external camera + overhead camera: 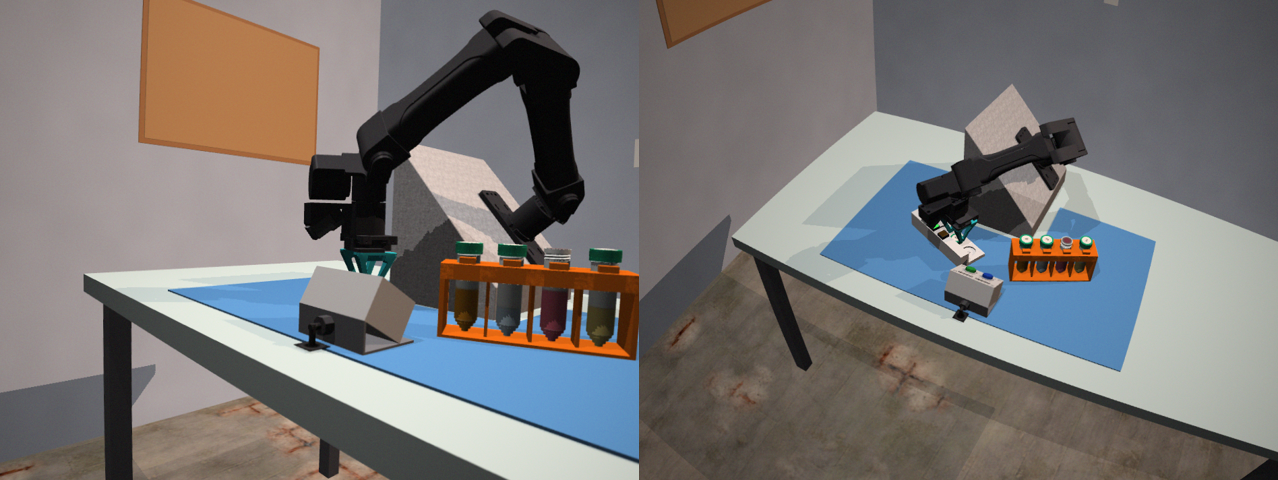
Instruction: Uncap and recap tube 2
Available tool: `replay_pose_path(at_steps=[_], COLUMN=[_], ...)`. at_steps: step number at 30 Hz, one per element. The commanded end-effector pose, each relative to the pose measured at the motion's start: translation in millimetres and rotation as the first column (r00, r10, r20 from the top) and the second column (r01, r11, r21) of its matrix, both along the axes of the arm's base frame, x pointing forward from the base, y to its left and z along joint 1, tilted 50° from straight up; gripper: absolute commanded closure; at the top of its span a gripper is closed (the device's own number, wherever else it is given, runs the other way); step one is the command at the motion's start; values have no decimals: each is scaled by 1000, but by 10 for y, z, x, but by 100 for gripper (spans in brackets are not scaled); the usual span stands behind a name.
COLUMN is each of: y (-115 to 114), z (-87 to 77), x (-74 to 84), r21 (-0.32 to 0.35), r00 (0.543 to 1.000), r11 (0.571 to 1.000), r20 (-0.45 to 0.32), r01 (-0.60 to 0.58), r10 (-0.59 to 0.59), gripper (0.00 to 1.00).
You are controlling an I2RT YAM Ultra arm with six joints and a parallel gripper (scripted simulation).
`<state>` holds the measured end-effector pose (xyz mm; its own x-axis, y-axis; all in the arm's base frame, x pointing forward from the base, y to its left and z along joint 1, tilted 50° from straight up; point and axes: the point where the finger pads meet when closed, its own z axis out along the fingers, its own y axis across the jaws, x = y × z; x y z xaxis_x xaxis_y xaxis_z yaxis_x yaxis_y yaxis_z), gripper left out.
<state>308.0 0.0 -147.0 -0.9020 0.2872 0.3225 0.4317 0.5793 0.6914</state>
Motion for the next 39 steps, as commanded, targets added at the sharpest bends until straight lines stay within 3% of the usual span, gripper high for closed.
replay_pose_path(at_steps=[1,39], y=[-41,23], z=[3,-26], x=[47,52], r21=[-6,-6], r00=[1000,1000], r11=[1000,1000], r20=[16,16], r01=[14,14], r10=[-14,-14], gripper=[53,53])
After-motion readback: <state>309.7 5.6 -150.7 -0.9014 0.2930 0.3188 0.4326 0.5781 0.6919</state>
